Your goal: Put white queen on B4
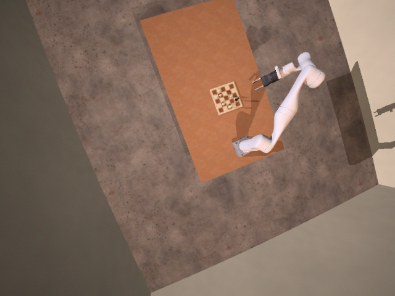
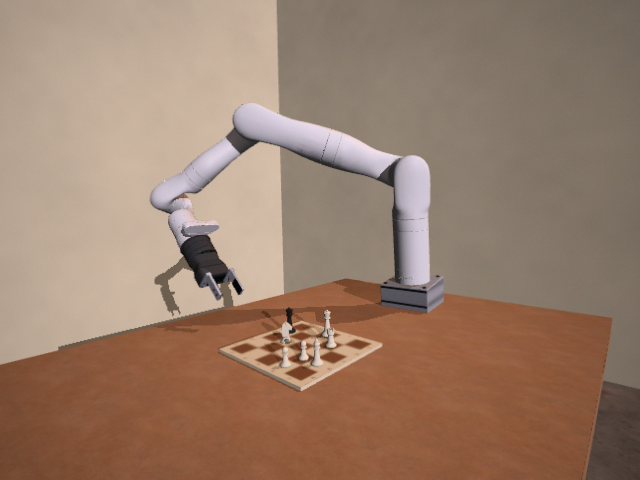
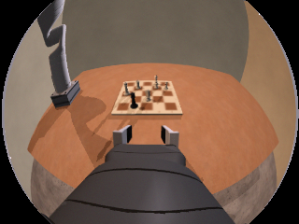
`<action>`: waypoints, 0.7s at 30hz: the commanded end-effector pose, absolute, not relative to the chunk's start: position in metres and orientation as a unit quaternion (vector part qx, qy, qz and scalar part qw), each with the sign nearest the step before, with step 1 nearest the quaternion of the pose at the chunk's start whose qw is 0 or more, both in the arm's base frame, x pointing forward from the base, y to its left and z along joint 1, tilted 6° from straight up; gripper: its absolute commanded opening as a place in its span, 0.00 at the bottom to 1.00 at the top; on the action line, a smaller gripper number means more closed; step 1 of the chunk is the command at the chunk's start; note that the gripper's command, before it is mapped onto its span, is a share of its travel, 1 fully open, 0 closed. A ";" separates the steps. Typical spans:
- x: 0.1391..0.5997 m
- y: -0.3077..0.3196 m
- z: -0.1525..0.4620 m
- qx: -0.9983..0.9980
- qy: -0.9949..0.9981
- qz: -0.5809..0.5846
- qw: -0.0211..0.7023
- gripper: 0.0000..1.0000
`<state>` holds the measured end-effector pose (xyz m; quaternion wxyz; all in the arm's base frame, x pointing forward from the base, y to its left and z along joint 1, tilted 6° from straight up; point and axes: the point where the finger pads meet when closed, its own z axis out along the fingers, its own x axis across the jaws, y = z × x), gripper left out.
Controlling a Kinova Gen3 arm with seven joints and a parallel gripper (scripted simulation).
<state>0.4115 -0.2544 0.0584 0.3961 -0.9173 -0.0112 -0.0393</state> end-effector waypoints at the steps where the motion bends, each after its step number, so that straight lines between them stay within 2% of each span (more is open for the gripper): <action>1: 0.405 -0.250 0.028 -0.907 -0.009 -0.036 0.420 1.00; 21: 0.405 -0.247 0.020 -0.903 -0.015 -0.042 0.428 1.00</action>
